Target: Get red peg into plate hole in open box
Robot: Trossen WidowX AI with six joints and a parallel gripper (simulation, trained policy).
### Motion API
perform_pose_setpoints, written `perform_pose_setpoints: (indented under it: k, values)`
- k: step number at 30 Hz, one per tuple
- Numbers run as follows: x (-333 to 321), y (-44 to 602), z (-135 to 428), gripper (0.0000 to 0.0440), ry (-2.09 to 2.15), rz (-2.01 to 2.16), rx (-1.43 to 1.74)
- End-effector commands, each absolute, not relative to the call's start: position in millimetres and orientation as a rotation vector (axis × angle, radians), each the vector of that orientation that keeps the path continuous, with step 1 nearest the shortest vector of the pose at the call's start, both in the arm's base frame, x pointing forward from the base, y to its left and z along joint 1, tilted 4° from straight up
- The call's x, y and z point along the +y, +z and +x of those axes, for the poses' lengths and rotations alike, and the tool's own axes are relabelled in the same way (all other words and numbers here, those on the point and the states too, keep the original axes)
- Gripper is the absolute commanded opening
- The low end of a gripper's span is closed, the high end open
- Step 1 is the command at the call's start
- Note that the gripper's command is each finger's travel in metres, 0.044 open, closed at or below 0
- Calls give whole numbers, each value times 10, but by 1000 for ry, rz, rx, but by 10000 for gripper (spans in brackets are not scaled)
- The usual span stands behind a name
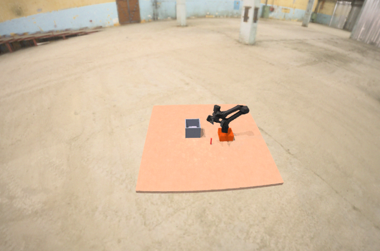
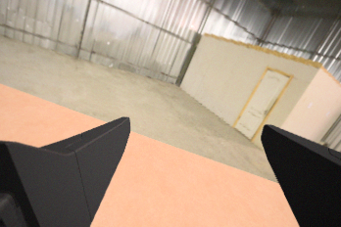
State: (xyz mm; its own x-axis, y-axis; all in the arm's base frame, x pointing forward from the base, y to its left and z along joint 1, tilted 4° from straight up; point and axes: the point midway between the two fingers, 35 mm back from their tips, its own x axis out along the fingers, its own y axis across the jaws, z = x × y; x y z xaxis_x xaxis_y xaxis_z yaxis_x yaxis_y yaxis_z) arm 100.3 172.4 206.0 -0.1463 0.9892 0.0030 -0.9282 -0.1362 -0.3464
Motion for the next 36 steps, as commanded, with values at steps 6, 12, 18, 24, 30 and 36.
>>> perform_pose_setpoints:
  k: [6,12,18,24,30,36]
  values:
    - [1757,2117,1135,440,1653,-117,-127]
    - [1786,2160,1243,440,1599,25,49]
    - [1812,2182,1331,440,1536,165,222]
    - [1833,2181,1402,440,1460,300,393]
    - [1845,2156,1455,440,1371,429,562]
    - [1848,2109,1487,440,1266,550,728]
